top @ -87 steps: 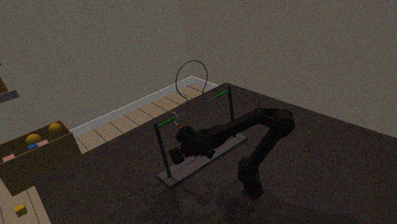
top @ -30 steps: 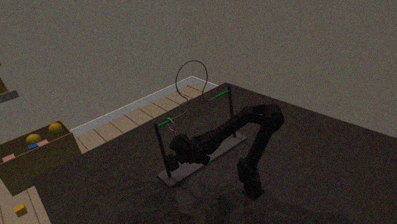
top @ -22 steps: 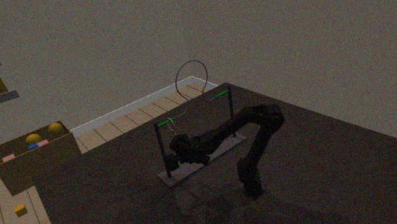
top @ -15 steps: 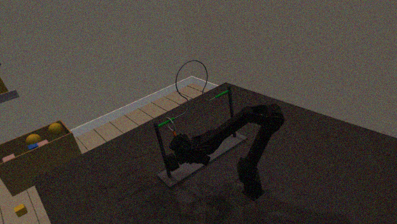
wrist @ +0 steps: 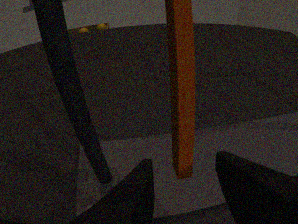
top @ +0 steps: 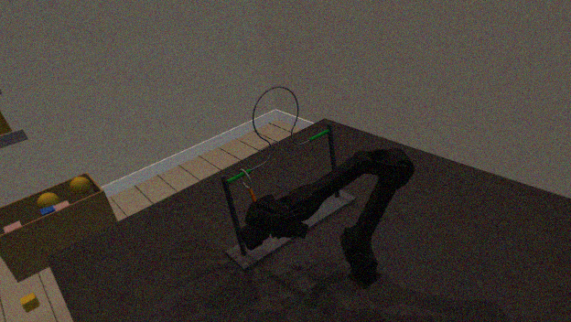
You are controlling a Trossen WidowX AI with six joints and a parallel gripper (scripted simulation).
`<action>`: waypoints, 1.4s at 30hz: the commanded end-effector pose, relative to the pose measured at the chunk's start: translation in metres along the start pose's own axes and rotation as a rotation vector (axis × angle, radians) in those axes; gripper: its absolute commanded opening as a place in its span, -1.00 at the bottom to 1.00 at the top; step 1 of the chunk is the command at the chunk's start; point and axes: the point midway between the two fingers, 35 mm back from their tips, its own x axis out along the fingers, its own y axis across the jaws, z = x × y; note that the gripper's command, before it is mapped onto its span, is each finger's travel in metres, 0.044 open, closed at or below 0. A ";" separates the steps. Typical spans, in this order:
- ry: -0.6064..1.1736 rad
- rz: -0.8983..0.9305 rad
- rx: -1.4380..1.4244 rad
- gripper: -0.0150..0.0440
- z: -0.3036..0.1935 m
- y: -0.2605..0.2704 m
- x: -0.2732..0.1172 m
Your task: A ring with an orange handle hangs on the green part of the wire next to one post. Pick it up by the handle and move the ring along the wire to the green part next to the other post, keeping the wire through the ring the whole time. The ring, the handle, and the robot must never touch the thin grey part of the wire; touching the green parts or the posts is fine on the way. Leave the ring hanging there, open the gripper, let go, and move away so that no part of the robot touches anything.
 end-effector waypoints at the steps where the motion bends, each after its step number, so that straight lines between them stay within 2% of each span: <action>1: -0.015 0.005 0.013 0.05 0.005 -0.001 -0.014; 32: -0.016 0.005 0.013 0.05 0.005 -0.001 -0.016; 38: -0.014 0.008 0.006 0.58 0.004 -0.002 -0.052; 42: -0.019 0.010 0.005 0.94 0.005 -0.003 -0.057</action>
